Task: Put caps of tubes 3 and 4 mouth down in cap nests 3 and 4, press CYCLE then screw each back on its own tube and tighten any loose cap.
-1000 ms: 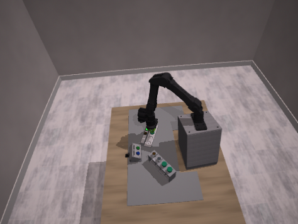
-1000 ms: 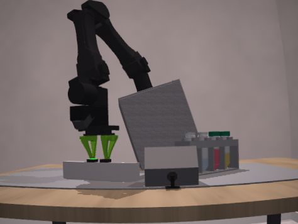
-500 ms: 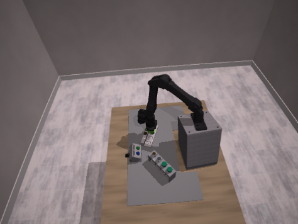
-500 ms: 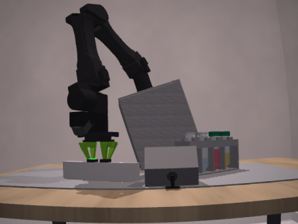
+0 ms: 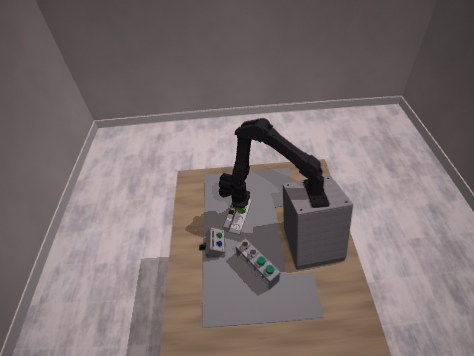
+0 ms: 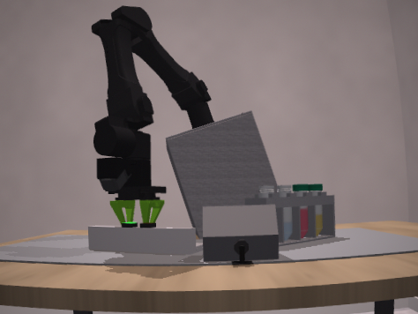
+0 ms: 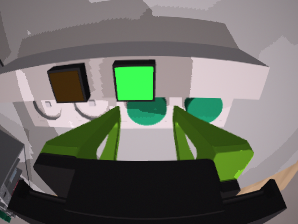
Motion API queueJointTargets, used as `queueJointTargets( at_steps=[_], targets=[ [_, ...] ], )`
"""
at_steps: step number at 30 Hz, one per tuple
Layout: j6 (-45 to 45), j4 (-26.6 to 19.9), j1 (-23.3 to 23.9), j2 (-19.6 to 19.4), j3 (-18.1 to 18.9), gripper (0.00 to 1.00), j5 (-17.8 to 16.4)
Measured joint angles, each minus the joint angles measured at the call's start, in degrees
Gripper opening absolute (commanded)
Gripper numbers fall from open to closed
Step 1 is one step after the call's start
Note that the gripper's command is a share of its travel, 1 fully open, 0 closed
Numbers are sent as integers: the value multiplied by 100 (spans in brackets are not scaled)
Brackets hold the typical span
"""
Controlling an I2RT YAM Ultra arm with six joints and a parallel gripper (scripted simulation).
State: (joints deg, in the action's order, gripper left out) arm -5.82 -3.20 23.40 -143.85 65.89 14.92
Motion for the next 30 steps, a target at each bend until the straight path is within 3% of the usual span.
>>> queueJointTargets(
  at_steps=[30],
  targets=[
    [-37,85,28,-136,98,47,-7]
  ],
)
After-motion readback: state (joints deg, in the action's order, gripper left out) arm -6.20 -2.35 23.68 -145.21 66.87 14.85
